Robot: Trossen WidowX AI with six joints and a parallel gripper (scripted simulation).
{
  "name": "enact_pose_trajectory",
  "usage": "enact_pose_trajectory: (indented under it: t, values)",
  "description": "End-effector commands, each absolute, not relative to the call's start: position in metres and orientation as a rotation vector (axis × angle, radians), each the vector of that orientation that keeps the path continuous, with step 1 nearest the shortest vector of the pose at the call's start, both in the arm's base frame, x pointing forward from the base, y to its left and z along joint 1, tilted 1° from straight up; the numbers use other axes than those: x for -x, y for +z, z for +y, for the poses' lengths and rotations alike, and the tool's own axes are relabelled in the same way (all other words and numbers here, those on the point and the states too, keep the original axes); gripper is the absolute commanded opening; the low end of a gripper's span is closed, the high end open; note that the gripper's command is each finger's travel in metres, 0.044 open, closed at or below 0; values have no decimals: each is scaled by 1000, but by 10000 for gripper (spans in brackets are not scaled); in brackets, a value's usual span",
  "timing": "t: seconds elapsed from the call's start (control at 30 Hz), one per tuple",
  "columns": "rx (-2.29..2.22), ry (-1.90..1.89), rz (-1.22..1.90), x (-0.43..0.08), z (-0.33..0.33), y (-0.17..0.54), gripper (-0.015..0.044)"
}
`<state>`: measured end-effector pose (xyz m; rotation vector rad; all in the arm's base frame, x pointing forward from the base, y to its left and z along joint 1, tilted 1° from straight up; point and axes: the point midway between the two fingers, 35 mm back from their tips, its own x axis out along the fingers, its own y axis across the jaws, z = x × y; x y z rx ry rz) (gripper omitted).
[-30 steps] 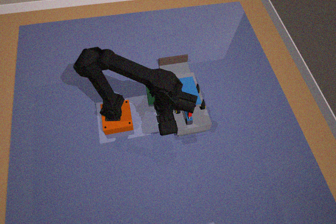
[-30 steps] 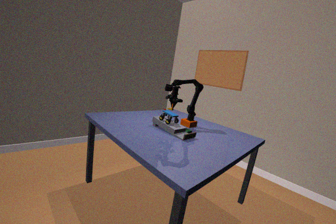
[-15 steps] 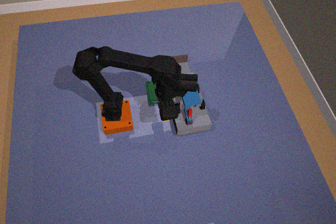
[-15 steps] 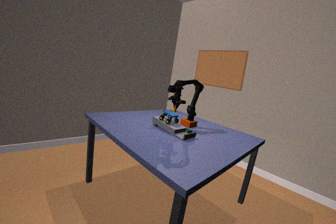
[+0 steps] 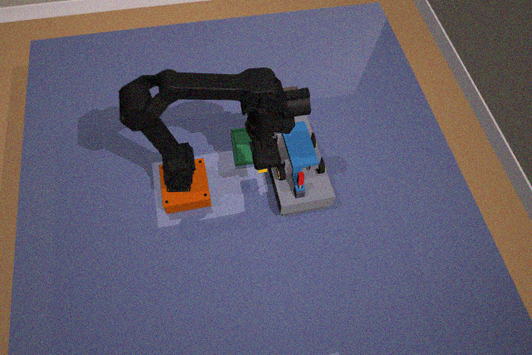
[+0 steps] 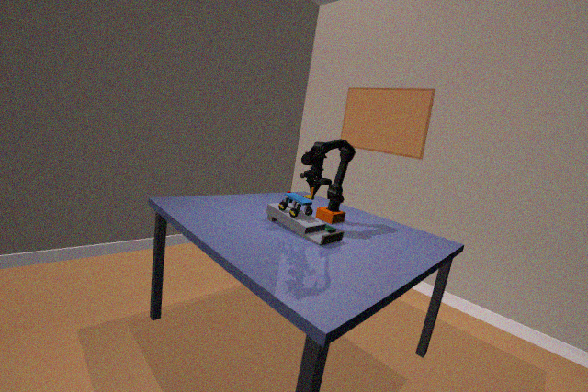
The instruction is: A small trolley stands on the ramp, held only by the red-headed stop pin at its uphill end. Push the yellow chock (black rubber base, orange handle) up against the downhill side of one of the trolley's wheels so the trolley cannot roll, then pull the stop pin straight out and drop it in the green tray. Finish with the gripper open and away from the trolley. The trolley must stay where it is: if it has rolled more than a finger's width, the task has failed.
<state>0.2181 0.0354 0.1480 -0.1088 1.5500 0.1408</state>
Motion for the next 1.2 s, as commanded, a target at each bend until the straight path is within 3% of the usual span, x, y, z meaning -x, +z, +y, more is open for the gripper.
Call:
enact_pose_trajectory:
  t: [0.0,1.17]
  values:
    - [104,140,1548,-219,48,147,0]
    - [116,127,1547,-221,180,139,0]
